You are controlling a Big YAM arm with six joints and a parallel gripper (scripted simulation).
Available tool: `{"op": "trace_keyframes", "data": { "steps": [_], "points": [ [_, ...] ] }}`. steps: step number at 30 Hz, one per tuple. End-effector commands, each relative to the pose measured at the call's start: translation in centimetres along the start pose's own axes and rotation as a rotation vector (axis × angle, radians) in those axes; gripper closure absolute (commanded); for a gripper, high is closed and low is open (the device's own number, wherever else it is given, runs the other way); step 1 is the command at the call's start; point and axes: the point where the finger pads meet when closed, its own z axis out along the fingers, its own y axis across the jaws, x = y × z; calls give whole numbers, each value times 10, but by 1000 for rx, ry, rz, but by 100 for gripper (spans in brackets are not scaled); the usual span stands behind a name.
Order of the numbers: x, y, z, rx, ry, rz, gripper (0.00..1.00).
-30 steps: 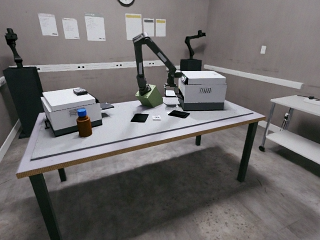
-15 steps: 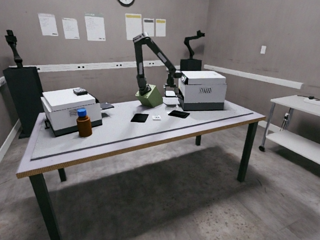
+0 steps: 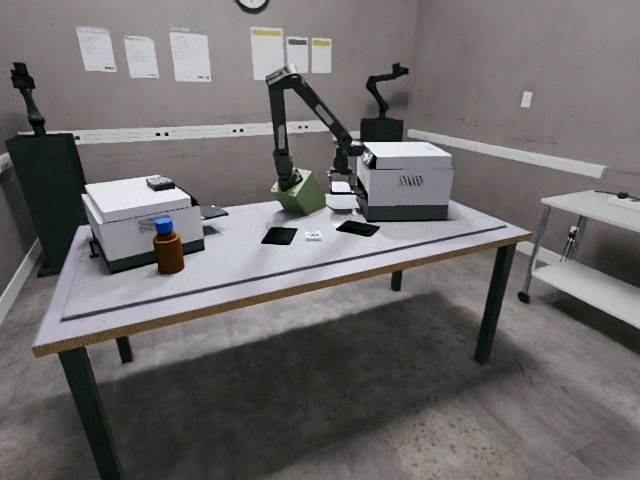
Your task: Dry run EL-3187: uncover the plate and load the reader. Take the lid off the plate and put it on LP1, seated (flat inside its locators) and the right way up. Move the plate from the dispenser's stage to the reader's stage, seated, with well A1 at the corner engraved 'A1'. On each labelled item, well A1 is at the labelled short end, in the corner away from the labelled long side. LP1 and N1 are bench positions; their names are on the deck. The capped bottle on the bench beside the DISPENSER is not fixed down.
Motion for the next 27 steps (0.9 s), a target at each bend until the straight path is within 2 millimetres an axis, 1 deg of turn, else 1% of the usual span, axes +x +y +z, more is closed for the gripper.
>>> {"op": "trace_keyframes", "data": {
  "steps": [1, 24, 25, 27],
  "points": [
    [0, -4, 7, -2, -7, 9, 14],
    [-1, -4, 11, -5, -9, 22, 14],
    [-1, -4, 11, -5, -9, 22, 0],
    [-1, -4, 11, -5, -9, 22, 0]
  ]
}}
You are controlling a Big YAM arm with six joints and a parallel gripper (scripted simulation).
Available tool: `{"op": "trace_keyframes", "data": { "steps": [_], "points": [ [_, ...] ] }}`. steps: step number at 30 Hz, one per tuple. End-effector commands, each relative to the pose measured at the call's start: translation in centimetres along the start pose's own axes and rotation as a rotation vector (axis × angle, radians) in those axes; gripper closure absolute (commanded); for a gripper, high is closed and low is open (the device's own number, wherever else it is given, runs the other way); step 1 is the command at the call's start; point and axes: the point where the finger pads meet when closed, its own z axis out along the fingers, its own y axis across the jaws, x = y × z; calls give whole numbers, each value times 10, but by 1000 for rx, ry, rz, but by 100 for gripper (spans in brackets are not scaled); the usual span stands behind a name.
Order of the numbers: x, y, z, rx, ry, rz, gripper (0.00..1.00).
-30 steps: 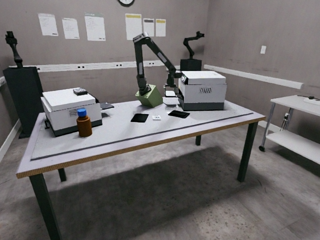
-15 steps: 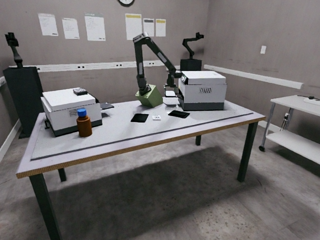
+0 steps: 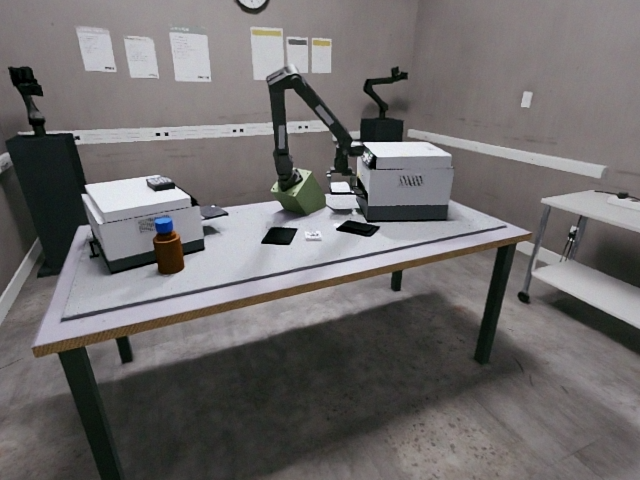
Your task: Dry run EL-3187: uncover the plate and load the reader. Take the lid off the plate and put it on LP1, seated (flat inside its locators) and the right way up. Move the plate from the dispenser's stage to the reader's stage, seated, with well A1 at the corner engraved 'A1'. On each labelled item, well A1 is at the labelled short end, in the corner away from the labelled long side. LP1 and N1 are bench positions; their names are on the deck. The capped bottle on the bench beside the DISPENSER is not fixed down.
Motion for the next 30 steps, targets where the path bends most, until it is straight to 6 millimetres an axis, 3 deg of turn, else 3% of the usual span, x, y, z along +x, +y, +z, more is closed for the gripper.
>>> {"op": "trace_keyframes", "data": {
  "steps": [1, 21, 22, 30],
  "points": [
    [0, -2, 9, -11, -6, 16, 0],
    [0, -2, 9, -11, -6, 16, 0],
    [1, -10, -10, 19, -7, 24, 0],
    [-2, -14, -10, 14, 4, 0, 0]
  ]
}}
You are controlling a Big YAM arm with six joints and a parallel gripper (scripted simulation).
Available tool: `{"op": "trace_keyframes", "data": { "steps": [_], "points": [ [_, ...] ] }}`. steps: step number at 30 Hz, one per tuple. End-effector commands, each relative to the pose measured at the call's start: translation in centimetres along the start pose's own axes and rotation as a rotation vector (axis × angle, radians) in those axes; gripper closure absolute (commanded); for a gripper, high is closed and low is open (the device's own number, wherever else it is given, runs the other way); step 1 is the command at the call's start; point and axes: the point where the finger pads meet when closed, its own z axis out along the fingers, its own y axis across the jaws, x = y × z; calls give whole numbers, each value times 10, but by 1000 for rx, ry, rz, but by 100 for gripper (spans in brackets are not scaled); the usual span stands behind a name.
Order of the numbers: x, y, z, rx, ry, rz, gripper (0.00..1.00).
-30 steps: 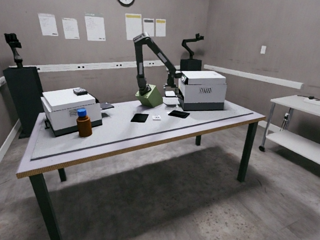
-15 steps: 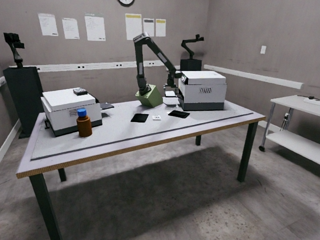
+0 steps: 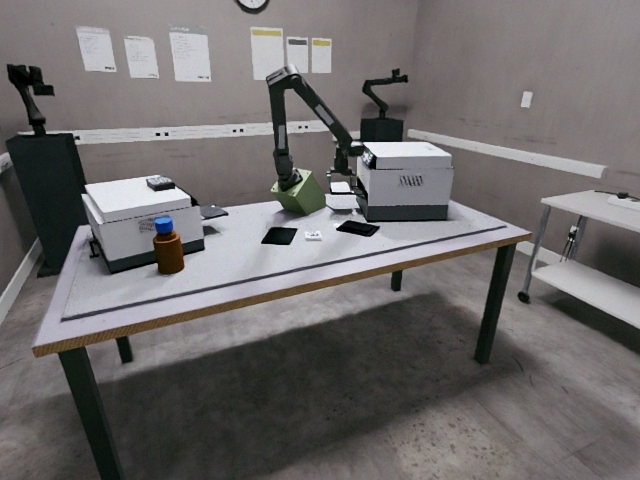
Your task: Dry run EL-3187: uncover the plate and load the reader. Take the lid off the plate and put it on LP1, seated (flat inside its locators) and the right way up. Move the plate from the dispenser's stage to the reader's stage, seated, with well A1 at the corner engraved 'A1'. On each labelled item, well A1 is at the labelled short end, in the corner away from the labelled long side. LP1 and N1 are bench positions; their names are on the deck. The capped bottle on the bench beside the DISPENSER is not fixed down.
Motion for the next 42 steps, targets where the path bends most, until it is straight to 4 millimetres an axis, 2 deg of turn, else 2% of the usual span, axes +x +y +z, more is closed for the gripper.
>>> {"op": "trace_keyframes", "data": {
  "steps": [1, 8, 13, 24, 27, 30, 42],
  "points": [
    [-4, -15, -10, 21, 1, -1, 0],
    [-3, -20, -22, 43, -7, 13, 0],
    [-1, -18, -19, 38, -12, 24, 0],
    [-3, -21, -30, 52, -11, 21, 0],
    [-4, -13, -27, 30, -4, 10, 0],
    [-3, -15, -27, 34, -8, 14, 0],
    [-4, -18, -40, 43, -8, 16, 0]
  ]
}}
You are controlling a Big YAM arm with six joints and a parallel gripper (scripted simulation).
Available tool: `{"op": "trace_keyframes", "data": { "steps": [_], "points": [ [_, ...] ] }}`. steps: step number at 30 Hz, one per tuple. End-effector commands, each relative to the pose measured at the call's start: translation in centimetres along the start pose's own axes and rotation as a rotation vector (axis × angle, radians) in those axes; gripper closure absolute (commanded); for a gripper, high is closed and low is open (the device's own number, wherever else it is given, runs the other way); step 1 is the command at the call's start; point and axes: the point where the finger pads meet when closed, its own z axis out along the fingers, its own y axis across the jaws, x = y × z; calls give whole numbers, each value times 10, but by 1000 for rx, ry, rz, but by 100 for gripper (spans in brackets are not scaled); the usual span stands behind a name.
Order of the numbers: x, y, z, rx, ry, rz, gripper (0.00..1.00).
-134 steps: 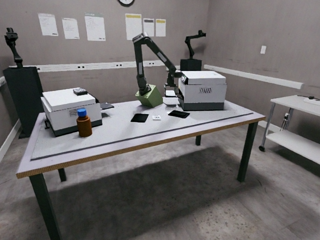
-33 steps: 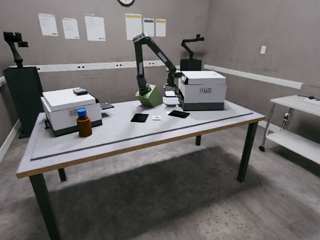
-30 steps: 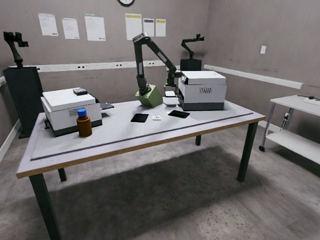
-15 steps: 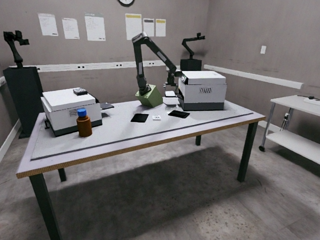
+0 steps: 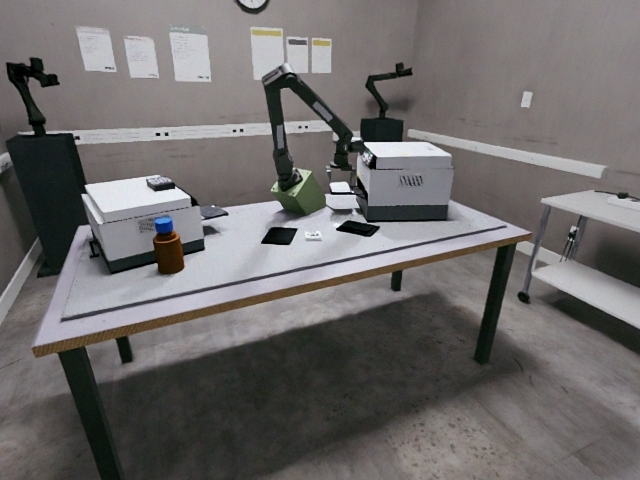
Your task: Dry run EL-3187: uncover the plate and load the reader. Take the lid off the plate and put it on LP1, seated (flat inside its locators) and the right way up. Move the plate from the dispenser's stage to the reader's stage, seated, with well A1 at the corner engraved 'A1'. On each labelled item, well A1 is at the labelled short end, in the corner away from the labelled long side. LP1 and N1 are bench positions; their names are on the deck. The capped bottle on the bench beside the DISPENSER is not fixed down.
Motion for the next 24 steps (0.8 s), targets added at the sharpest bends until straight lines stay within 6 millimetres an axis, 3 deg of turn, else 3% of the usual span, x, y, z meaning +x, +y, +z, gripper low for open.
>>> {"op": "trace_keyframes", "data": {
  "steps": [1, 9, 18, 24],
  "points": [
    [-3, -19, -19, 45, -7, 19, 0],
    [0, -15, -24, 39, -11, 25, 0],
    [-2, -17, -56, 51, -10, 26, 0],
    [-2, -9, -55, 20, -2, 18, 0]
  ]
}}
